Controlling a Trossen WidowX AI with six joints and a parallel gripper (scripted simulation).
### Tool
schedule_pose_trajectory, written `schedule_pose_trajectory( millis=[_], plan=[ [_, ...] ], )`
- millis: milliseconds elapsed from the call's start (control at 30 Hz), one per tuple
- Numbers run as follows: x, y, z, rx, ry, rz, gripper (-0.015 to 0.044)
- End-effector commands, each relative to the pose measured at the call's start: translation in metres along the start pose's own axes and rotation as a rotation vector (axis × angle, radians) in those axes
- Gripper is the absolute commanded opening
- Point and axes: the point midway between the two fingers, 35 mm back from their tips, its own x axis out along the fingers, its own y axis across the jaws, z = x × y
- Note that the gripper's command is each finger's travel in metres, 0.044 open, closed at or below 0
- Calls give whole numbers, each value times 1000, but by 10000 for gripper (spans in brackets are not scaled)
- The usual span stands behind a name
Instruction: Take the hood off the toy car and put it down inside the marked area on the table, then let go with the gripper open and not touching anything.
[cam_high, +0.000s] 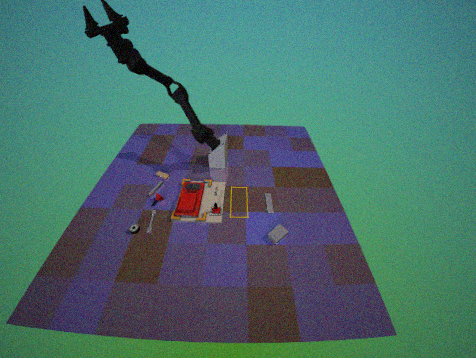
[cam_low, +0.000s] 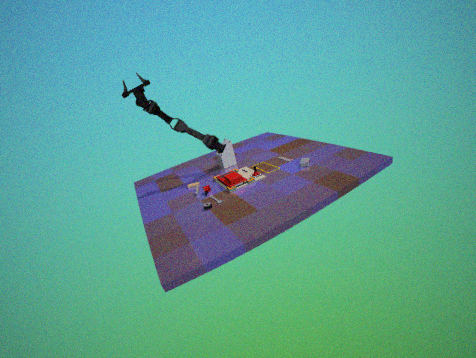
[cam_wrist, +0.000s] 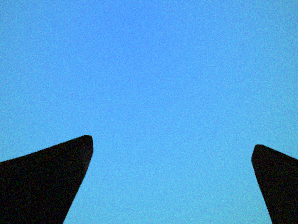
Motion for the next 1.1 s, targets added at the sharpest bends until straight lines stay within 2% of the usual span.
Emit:
schedule_pose_trajectory(
  millis=[0, 300, 567, 800, 1067],
  plan=[
    [2, 5, -42, 65, 103, -8, 440],
    [-5, 27, -155, 255, 385, -44, 440],
    [-29, 60, -248, 404, 647, -77, 440],
    [-64, 96, -318, 490, 878, -92, 440],
    [-129, 134, -392, 525, 1179, -83, 440]
  ],
)
